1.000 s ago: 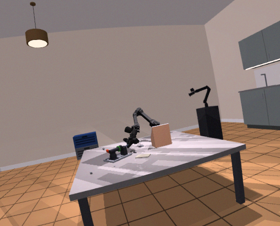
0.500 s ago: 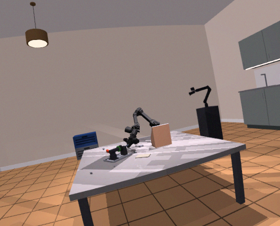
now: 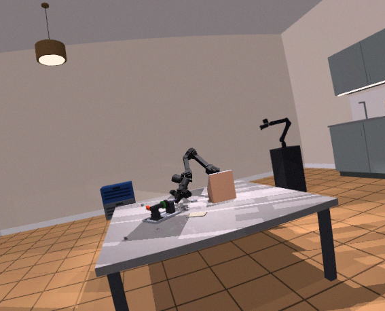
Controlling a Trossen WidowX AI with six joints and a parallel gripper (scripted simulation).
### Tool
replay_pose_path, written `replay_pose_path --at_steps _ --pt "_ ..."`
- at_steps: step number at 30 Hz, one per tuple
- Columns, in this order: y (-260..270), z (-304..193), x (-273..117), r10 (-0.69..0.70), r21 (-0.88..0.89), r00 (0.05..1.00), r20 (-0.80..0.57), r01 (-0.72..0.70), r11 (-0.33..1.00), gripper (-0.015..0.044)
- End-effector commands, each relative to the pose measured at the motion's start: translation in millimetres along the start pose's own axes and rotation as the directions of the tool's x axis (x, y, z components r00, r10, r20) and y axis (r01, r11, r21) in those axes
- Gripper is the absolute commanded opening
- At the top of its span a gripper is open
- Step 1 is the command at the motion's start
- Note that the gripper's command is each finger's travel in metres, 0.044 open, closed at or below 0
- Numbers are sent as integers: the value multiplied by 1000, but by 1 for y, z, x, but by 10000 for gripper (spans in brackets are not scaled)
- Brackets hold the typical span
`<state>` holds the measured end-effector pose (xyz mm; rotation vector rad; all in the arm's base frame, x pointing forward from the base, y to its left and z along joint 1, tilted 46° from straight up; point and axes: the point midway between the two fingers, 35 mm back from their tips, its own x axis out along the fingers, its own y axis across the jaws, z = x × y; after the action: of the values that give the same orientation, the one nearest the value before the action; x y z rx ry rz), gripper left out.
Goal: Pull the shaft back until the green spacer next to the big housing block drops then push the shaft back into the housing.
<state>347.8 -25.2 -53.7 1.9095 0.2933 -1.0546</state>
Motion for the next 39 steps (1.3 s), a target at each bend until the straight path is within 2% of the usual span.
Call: replay_pose_path --at_steps 1,39 --pt "1 0 -1 3 -3 1000 0 -3 1000 0" --pt "1 3 -4 3 -3 1000 0 -3 1000 0"
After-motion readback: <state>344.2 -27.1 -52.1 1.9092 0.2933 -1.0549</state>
